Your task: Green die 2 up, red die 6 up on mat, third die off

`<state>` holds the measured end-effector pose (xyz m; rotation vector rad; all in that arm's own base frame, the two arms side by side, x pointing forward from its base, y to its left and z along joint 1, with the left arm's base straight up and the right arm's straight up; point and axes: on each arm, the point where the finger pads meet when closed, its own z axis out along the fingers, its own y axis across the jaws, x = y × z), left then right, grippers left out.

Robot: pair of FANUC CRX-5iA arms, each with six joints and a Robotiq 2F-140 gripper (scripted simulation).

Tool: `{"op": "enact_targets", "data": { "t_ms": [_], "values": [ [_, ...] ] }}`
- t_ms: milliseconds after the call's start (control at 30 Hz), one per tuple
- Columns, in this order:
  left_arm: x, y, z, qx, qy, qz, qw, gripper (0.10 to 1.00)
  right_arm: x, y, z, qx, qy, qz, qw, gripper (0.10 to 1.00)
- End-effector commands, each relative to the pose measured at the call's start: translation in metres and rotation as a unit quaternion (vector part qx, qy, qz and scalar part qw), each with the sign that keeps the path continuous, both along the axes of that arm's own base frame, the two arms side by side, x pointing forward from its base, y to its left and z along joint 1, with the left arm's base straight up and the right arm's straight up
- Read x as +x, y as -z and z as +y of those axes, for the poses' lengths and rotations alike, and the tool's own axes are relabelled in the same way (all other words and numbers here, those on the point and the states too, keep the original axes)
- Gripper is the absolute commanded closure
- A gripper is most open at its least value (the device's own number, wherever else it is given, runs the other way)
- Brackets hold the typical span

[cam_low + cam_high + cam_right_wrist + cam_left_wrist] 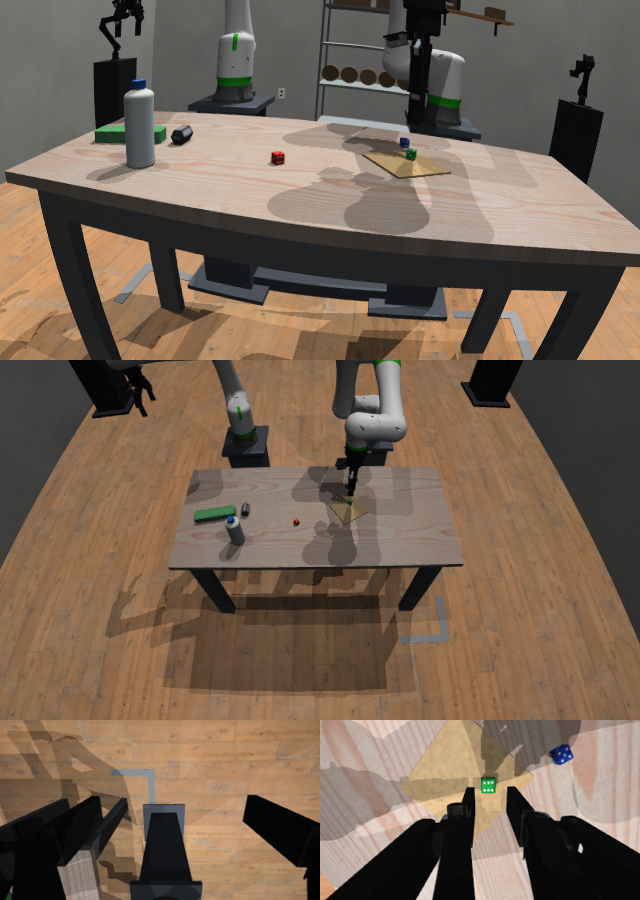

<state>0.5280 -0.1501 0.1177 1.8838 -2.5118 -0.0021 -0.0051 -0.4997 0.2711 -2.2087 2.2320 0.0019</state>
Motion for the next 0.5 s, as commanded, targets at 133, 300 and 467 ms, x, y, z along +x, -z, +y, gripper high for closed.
{"op": "enact_targets", "data": {
  "t_ms": [133,300,467],
  "values": [
    [0.0002,-0.0004,0.0007,-0.026,0.0,0.008,1.0,0.807,-0.0002,-0.0009,-0.0003,-0.001,0.0,0.0,1.0,0.098],
    [0.001,-0.0001,0.0033,-0.102,0.0,0.03,0.994,0.807,-0.0002,-0.0009,-0.0003,-0.001,0.0,0.0,1.0,0.098],
    [0.0031,0.0,0.0086,-0.125,0.0,0.035,0.991,0.807,-0.0002,-0.0009,-0.0003,-0.001,0.0,0.0,1.0,0.098]
  ]
}}
